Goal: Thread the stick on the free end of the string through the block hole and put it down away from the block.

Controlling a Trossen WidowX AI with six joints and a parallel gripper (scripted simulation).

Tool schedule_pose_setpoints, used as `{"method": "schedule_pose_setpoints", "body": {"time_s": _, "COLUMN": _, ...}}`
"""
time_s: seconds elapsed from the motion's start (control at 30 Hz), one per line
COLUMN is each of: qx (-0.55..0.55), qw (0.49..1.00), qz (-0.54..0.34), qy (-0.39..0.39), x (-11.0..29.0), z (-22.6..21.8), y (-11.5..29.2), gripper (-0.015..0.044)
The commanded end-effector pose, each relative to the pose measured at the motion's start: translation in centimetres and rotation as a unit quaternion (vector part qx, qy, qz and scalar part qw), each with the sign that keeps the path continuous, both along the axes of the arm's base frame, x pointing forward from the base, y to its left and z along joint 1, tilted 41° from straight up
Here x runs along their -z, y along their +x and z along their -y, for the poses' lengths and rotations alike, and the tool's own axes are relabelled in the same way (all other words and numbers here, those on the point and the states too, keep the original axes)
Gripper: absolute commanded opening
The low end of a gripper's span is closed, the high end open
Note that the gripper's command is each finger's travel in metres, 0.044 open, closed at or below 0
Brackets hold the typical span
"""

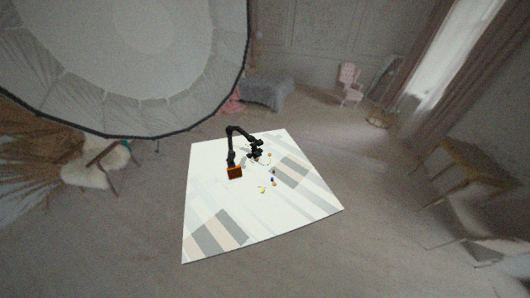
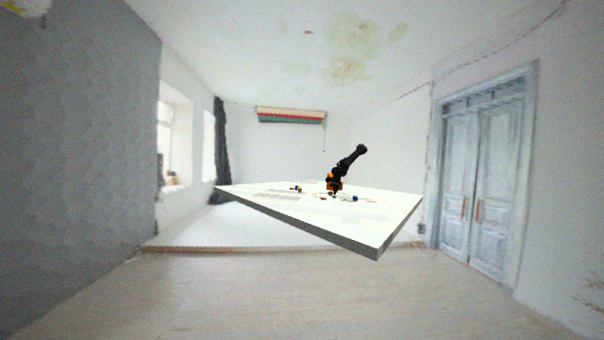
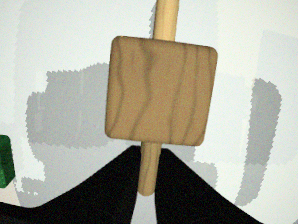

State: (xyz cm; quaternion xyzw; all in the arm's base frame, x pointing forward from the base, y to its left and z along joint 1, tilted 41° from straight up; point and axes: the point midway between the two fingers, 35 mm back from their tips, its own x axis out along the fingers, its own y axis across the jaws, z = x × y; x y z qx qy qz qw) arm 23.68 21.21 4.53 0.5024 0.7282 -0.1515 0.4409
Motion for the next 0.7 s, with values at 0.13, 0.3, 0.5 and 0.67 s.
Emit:
{"method": "schedule_pose_setpoints", "body": {"time_s": 0.13, "qx": 0.002, "qw": 1.0, "qz": 0.0, "qy": -0.003, "x": -0.3, "z": -0.2, "y": -0.1, "gripper": 0.0}}
{"method": "schedule_pose_setpoints", "body": {"time_s": 0.3, "qx": 0.002, "qw": 1.0, "qz": -0.001, "qy": -0.003, "x": -0.8, "z": -0.6, "y": -0.5, "gripper": 0.0}}
{"method": "schedule_pose_setpoints", "body": {"time_s": 0.5, "qx": 0.001, "qw": 1.0, "qz": -0.002, "qy": -0.003, "x": -1.4, "z": -1.1, "y": -0.8, "gripper": 0.0}}
{"method": "schedule_pose_setpoints", "body": {"time_s": 0.67, "qx": 0.0, "qw": 1.0, "qz": -0.002, "qy": -0.004, "x": -1.9, "z": -1.6, "y": -1.1, "gripper": 0.0}}
